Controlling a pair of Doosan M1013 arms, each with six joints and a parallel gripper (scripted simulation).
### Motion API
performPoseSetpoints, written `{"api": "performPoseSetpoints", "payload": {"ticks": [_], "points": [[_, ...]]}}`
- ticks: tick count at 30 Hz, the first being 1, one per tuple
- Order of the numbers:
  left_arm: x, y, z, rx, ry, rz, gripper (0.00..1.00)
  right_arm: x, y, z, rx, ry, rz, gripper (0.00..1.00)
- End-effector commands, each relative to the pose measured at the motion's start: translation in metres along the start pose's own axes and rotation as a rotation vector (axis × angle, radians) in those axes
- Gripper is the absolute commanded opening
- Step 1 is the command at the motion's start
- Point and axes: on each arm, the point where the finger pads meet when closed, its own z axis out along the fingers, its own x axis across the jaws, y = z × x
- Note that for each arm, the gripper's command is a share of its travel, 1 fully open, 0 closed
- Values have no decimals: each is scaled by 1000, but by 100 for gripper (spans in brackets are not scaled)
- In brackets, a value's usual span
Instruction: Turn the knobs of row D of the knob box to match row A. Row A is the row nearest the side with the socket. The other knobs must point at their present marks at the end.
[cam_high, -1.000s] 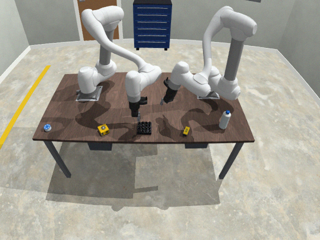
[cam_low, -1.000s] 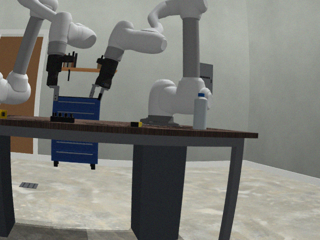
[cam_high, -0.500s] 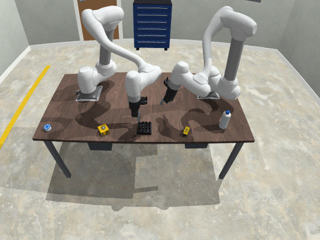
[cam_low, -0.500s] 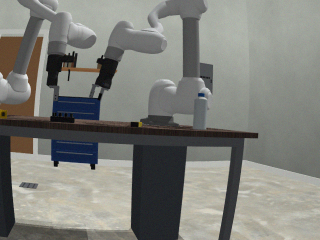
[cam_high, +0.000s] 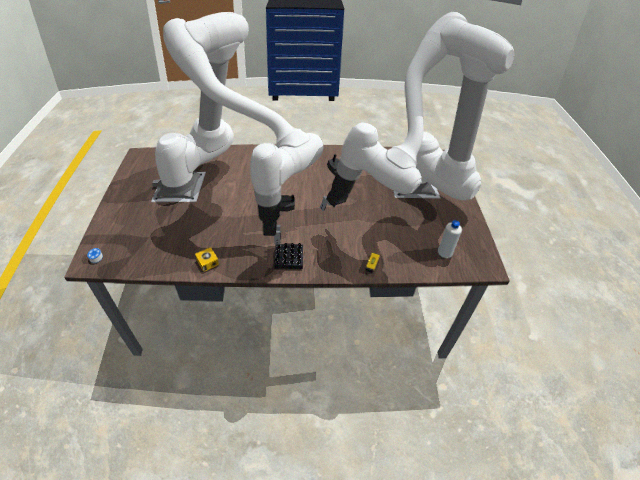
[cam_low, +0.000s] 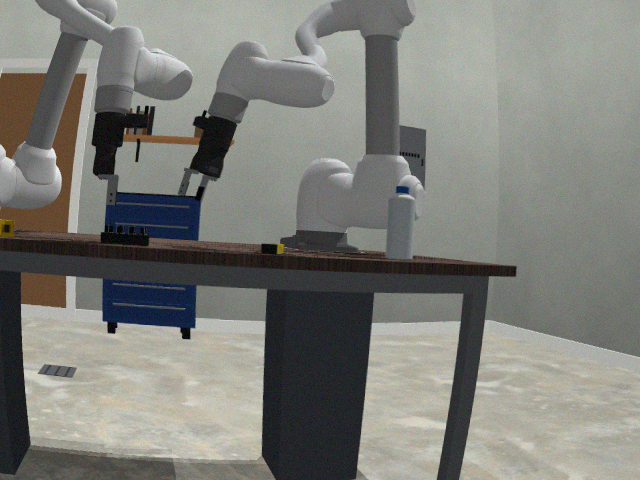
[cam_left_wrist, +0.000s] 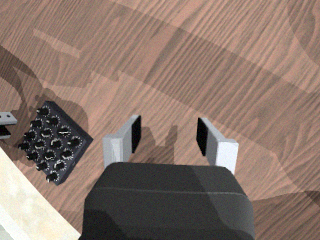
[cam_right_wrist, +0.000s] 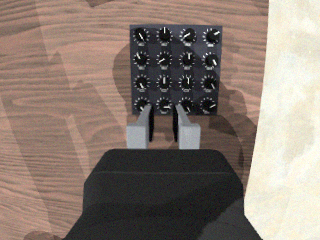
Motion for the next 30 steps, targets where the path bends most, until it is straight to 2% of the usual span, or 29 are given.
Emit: {"api": "performPoseSetpoints", "payload": {"ticks": [1,30], "points": [[-1,0,-1,0,-1,0,100,0,0,1,1,1,0,46],[-1,0,-1,0,-1,0,100,1,-1,33,1,1,0,46]]}}
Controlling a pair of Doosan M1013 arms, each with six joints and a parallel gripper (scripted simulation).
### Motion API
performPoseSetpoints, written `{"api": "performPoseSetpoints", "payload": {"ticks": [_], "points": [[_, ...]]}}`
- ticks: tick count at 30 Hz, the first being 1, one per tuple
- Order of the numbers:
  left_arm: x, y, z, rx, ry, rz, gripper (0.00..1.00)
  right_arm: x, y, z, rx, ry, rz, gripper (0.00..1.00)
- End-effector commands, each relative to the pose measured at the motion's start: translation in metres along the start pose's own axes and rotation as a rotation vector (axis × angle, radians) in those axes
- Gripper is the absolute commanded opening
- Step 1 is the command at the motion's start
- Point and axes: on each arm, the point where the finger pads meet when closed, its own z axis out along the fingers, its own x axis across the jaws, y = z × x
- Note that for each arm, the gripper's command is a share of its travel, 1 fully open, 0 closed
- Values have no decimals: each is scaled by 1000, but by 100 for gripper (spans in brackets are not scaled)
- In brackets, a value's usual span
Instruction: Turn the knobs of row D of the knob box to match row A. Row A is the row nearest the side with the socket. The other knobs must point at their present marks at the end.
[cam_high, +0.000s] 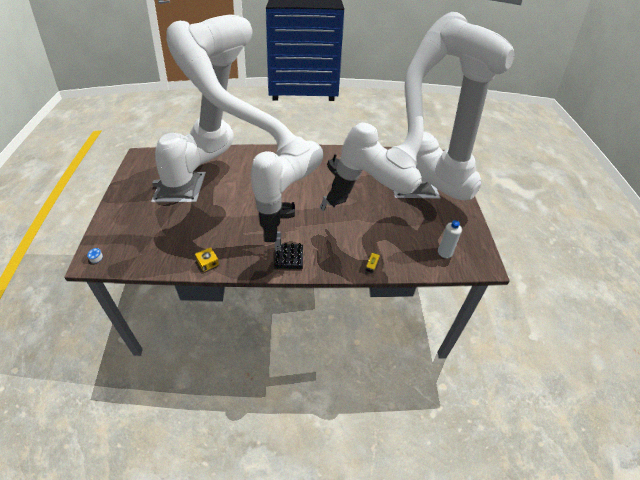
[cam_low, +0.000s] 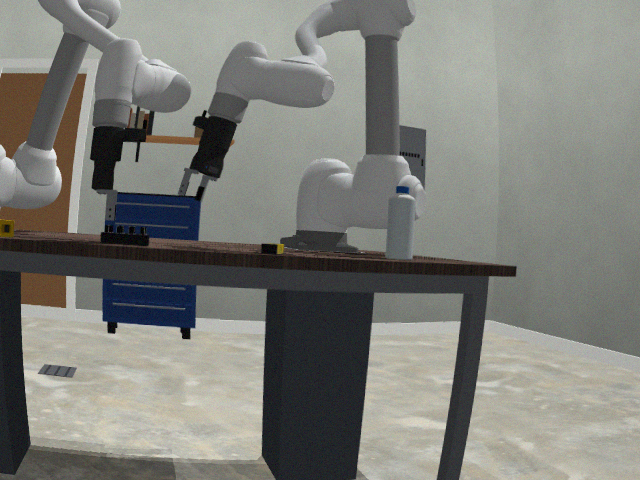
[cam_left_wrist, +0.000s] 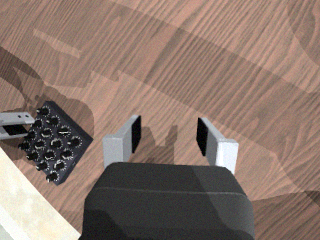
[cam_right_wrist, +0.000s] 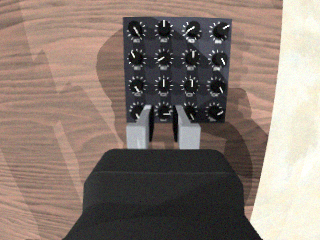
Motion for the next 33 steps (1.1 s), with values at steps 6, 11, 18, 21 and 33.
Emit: {"api": "performPoseSetpoints", "payload": {"ticks": [6,11,18,21,33], "points": [[-1,0,-1,0,-1,0,100,0,-1,2,1,1,0,46],[-1,0,-1,0,-1,0,100,0,-1,3,1,1,0,46],[-1,0,-1,0,-1,0,100,0,-1,3,1,1,0,46],[-1,0,-1,0,-1,0,100,0,-1,3,1,1,0,46],[-1,0,-1,0,-1,0,100,0,-1,5,1,1,0,46]]}}
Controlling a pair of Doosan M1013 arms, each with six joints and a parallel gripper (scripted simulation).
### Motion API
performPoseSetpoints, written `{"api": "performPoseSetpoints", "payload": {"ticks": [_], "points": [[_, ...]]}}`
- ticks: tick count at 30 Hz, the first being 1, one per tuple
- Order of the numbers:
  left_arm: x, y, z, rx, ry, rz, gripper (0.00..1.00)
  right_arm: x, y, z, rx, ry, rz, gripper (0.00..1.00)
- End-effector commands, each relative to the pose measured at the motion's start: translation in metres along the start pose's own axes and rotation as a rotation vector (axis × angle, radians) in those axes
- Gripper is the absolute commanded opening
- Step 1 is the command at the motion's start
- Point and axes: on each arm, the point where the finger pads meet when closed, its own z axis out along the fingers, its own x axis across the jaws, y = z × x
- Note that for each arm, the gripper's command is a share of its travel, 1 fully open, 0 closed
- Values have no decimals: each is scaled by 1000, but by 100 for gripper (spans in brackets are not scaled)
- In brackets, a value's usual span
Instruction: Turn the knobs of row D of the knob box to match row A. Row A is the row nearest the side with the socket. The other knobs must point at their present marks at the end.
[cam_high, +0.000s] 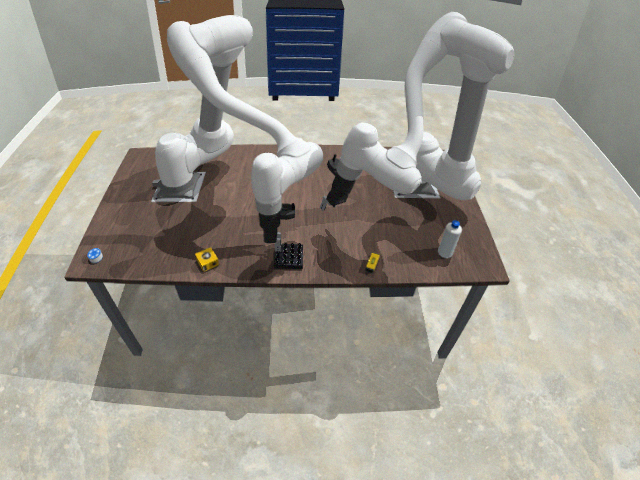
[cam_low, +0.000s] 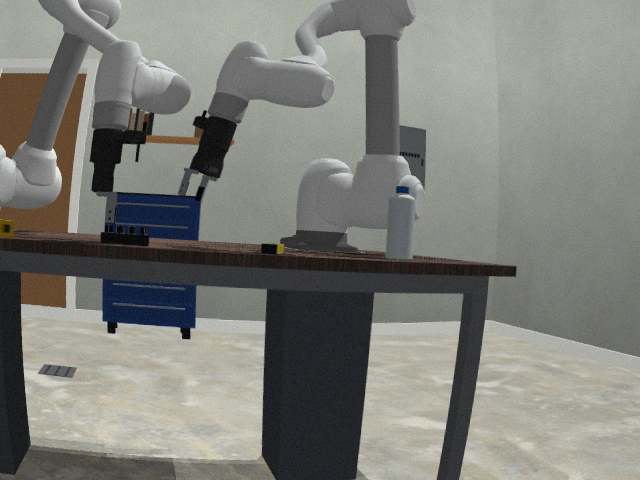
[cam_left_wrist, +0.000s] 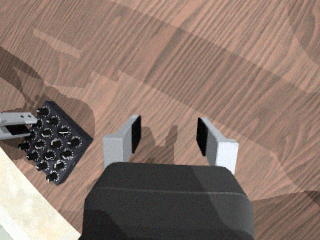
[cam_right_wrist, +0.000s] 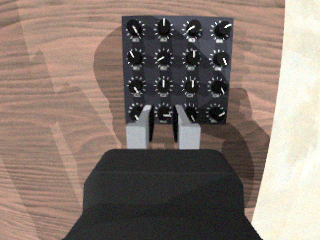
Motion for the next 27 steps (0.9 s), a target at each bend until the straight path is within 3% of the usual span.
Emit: {"api": "performPoseSetpoints", "payload": {"ticks": [1,27], "points": [[-1,0,-1,0,-1,0,100,0,0,2,1,1,0,46],[-1,0,-1,0,-1,0,100,0,0,13,1,1,0,46]]}}
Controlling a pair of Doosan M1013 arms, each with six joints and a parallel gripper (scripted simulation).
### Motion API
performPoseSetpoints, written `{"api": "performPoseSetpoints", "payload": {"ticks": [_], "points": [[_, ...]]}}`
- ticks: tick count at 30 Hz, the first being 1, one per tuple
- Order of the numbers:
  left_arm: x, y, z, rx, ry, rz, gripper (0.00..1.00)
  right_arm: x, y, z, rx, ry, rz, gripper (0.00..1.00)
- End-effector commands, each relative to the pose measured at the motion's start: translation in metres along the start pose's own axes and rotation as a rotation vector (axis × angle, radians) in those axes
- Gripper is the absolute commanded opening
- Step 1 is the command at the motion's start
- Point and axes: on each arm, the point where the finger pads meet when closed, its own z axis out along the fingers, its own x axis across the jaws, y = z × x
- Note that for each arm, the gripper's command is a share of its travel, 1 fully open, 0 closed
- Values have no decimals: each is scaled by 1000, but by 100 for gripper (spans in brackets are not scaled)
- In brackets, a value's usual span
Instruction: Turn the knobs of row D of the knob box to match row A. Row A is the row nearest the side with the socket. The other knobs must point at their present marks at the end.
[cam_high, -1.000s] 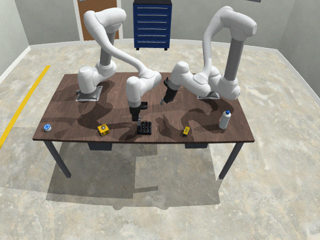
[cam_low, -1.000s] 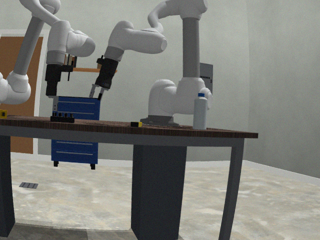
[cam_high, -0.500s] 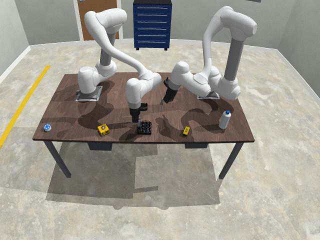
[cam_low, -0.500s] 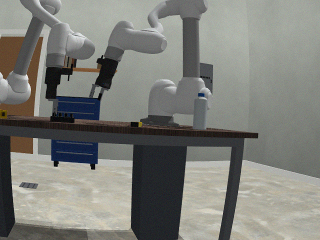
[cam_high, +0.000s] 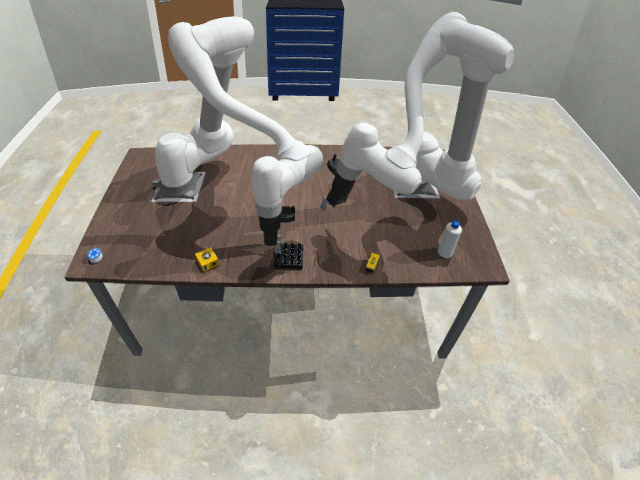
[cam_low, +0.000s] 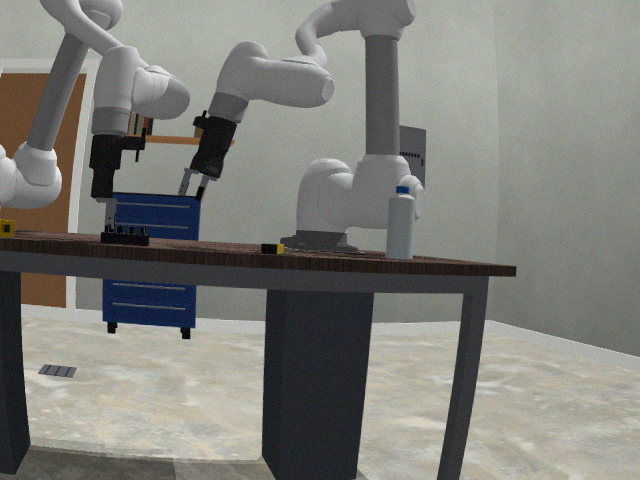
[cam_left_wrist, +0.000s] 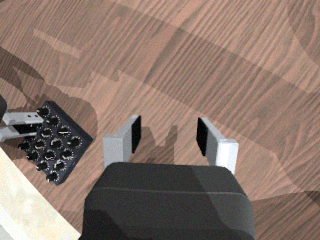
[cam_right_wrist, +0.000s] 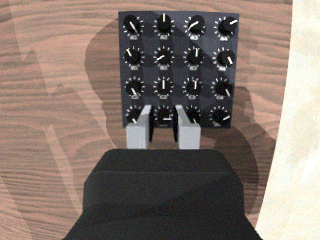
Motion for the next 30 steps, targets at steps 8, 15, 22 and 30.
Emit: {"api": "performPoseSetpoints", "payload": {"ticks": [8,15,22,30], "points": [[-1,0,-1,0,-1,0,100,0,0,-1,1,1,0,30],[-1,0,-1,0,-1,0,100,0,0,-1,1,1,0,30],[-1,0,-1,0,-1,0,100,0,0,-1,1,1,-5,30],[-1,0,-1,0,-1,0,100,0,0,-1,1,1,-27,30]]}}
